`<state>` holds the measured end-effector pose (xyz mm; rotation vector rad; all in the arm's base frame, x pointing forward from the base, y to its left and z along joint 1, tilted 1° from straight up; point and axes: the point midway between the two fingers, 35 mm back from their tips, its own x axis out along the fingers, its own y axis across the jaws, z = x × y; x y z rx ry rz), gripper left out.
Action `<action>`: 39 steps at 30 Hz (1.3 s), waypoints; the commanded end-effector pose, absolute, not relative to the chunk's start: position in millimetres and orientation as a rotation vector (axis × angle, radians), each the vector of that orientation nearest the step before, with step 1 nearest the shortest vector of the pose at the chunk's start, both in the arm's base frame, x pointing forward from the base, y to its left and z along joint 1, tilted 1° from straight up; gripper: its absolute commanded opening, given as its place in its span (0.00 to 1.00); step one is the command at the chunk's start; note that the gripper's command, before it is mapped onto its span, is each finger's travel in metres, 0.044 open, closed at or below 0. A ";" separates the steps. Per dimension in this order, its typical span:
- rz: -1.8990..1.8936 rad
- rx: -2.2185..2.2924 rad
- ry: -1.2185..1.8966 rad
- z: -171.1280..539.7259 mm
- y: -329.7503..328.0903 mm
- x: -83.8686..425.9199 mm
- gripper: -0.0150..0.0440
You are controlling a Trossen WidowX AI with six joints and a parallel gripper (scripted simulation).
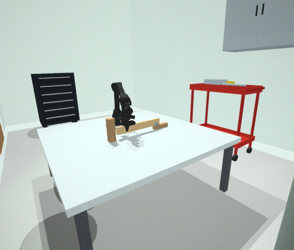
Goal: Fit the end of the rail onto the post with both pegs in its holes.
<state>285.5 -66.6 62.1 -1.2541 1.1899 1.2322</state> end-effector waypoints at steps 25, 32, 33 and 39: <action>1.226 -1.264 1.184 65.3 -76.6 288.6 0.25; 1.226 -1.264 1.184 64.8 -78.7 288.7 0.25; 1.226 -1.264 1.185 64.7 -79.0 288.7 0.25; 1.226 -1.264 1.185 64.2 -80.8 288.7 0.25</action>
